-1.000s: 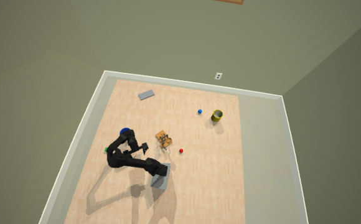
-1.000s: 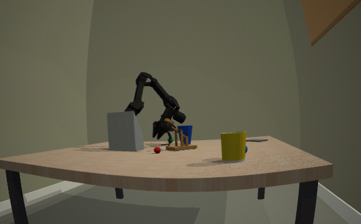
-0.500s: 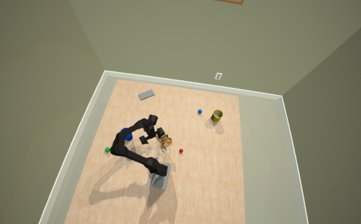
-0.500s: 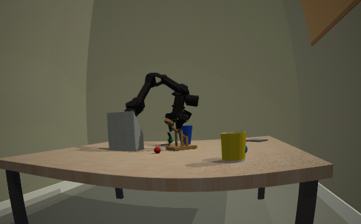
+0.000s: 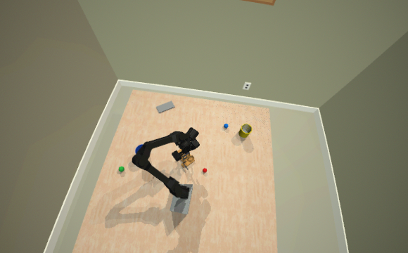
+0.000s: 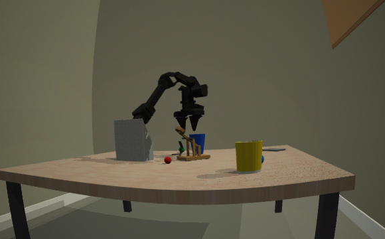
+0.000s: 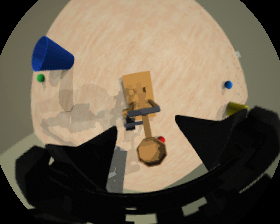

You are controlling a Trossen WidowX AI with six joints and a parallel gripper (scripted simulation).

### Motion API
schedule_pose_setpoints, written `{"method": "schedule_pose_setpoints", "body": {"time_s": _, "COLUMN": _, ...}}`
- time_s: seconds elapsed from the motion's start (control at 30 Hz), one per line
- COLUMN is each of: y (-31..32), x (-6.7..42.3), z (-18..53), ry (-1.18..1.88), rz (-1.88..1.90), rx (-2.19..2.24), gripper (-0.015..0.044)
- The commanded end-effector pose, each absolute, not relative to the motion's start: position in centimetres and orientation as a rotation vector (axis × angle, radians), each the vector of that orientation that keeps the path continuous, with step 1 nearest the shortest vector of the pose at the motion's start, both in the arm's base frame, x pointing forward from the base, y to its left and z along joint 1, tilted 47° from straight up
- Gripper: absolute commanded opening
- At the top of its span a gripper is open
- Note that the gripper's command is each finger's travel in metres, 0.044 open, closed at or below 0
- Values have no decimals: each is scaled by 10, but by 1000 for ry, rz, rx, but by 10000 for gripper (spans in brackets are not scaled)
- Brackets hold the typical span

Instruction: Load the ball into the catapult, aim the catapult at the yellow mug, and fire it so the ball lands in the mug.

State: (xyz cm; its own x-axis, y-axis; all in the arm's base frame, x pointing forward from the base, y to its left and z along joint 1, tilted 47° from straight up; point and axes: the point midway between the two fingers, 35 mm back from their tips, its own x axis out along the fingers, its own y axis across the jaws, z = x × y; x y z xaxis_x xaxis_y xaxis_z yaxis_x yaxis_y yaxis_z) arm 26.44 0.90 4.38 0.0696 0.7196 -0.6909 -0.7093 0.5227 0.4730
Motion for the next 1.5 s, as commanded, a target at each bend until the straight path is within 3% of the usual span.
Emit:
{"method": "schedule_pose_setpoints", "body": {"time_s": 0.0, "y": 8, "x": 265, "z": 44, "ry": 1036, "rz": 1083, "rx": 8, "gripper": 361}}
{"method": "schedule_pose_setpoints", "body": {"time_s": 0.47, "y": 8, "x": 265, "z": 44, "ry": 1036, "rz": 1083, "rx": 8, "gripper": 0}}
{"method": "schedule_pose_setpoints", "body": {"time_s": 1.47, "y": 20, "x": 259, "z": 12, "ry": 1036, "rz": 1082, "rx": 8, "gripper": 0}}
